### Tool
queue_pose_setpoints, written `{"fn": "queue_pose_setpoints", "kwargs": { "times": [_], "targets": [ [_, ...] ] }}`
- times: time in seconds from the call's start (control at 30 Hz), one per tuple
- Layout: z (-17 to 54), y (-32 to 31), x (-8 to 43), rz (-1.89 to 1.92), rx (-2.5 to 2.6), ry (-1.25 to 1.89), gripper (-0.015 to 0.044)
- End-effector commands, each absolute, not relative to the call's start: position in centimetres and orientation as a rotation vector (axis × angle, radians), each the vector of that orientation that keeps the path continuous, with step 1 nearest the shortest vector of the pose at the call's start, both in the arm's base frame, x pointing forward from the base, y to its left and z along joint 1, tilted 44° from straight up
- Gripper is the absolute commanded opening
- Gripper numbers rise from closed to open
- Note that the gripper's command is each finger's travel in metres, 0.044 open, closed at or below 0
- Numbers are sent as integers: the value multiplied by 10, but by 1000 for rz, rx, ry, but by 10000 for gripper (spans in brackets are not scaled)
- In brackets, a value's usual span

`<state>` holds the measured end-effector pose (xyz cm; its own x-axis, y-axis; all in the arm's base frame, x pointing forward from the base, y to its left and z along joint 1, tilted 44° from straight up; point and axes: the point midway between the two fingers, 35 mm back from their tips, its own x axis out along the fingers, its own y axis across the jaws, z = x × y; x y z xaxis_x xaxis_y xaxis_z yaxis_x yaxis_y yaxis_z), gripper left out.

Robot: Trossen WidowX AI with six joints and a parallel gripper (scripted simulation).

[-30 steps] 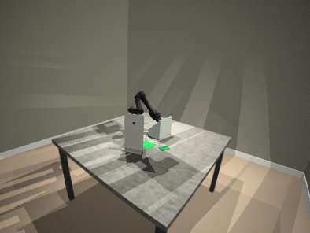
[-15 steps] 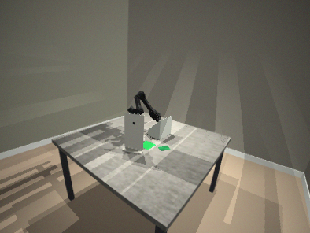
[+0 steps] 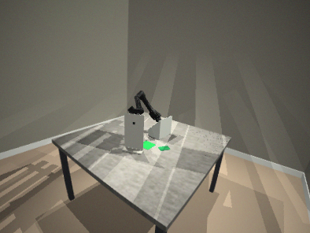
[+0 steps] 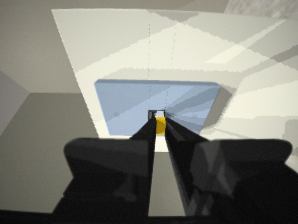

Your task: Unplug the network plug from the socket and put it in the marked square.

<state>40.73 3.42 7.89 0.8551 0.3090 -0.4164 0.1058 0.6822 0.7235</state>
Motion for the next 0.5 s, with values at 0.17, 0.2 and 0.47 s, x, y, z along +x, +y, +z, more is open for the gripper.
{"fn": "queue_pose_setpoints", "kwargs": {
  "times": [0.17, 0.2, 0.47],
  "targets": [
    [80, 33, 402, 116, 828, 549, 0],
    [81, 33, 401, 116, 828, 549, 0],
    [82, 33, 397, 116, 828, 549, 0]
  ]
}}
